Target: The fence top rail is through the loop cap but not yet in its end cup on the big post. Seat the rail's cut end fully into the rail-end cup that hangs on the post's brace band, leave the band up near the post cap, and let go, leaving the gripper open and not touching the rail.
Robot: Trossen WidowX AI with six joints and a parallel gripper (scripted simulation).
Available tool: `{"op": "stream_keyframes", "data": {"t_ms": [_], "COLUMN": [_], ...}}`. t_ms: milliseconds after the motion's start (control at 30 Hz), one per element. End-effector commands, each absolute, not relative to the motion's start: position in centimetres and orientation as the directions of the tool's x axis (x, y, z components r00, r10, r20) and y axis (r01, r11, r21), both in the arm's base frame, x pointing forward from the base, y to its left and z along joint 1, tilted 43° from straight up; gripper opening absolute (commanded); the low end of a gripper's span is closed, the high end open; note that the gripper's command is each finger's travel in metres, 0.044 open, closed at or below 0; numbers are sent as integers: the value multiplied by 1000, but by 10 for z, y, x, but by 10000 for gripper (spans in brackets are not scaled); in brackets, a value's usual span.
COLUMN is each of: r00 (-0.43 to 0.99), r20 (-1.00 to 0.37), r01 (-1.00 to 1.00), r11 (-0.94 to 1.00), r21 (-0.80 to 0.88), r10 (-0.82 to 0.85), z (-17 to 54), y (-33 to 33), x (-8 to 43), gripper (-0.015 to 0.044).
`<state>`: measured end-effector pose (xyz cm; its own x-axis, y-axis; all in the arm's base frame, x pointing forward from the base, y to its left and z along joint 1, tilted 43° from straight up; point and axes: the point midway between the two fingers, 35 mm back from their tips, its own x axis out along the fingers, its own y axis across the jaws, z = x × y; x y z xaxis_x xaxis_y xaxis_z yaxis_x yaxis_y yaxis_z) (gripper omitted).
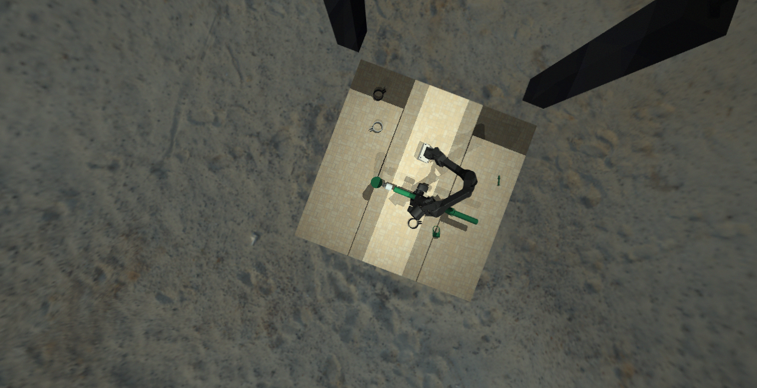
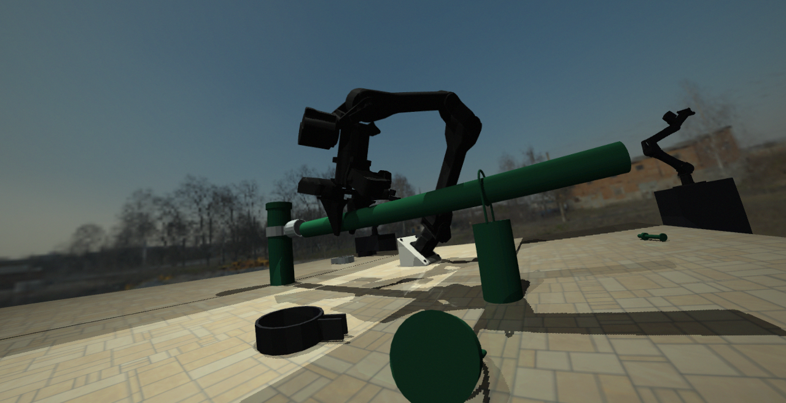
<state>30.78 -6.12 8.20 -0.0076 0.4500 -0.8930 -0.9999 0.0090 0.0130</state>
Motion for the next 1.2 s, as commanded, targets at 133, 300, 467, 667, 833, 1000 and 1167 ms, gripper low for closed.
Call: {"op": "stream_keyframes", "data": {"t_ms": [133,300,467,667,833,1000,1167], "r00": [-8,-8,-8,-9,-12,-16,-19], "r20": [-893,-893,-893,-893,-892,-891,-890], "r01": [-1000,-1000,-1000,-1000,-1000,-1000,-1000], "r11": [9,9,9,8,6,2,0], "r21": [14,14,13,14,17,19,21], "r10": [451,451,451,451,452,454,456], "z": [84,86,88,87,81,74,69], "y": [-64,-67,-70,-73,-76,-80,-83], "x": [308,310,311,312,311,310,309], "gripper": [0,0,0,0,0,0,0]}}
